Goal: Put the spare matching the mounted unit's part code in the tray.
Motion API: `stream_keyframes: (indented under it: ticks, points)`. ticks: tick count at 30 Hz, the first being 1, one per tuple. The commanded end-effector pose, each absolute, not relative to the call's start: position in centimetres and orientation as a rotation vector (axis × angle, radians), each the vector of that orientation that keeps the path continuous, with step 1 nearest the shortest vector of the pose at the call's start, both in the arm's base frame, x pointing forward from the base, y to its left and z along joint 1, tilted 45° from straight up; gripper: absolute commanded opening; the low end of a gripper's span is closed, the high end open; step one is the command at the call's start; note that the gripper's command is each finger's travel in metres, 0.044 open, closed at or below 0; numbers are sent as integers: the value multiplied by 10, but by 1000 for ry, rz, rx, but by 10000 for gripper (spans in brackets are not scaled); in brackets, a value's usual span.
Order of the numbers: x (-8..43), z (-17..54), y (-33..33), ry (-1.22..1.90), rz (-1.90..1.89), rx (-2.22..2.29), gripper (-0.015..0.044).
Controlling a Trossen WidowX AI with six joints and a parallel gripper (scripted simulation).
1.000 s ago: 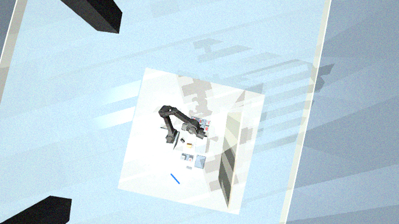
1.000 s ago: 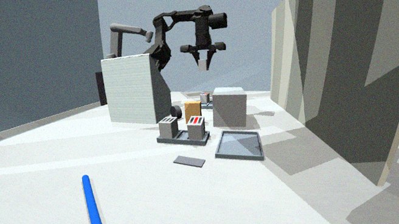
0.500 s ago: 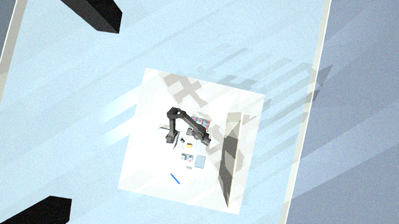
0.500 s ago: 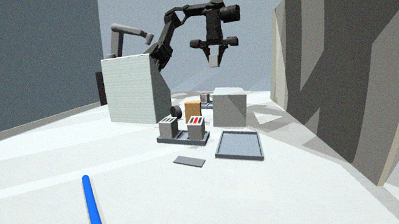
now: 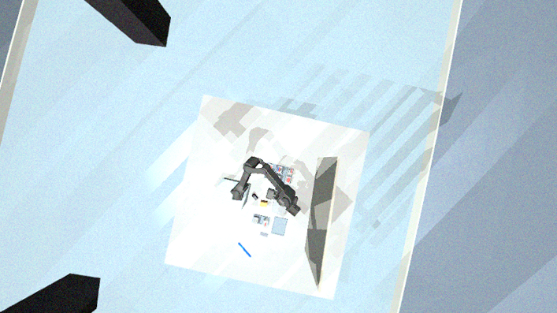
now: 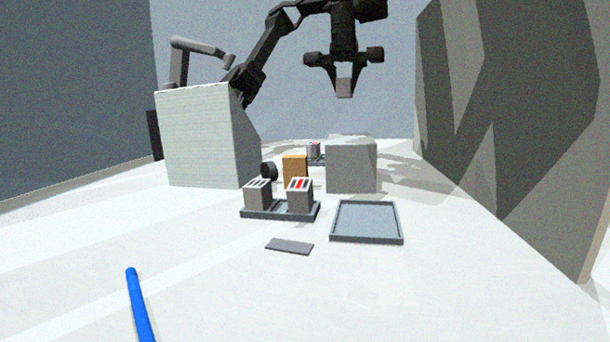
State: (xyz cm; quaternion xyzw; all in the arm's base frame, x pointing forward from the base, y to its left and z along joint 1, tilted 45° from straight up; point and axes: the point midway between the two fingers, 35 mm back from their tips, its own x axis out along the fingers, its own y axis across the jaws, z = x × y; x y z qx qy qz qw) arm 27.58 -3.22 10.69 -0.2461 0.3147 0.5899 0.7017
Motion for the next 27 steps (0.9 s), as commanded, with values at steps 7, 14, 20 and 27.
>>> stream_keyframes:
  ticks: [7,14,20,27]
  points:
    - [297,84,-68,699,1308,-567,0]
    - [309,62,-93,696,1310,-570,0]
    - [316,41,-114,692,1313,-571,0]
    - [321,15,-138,685,1316,-573,0]
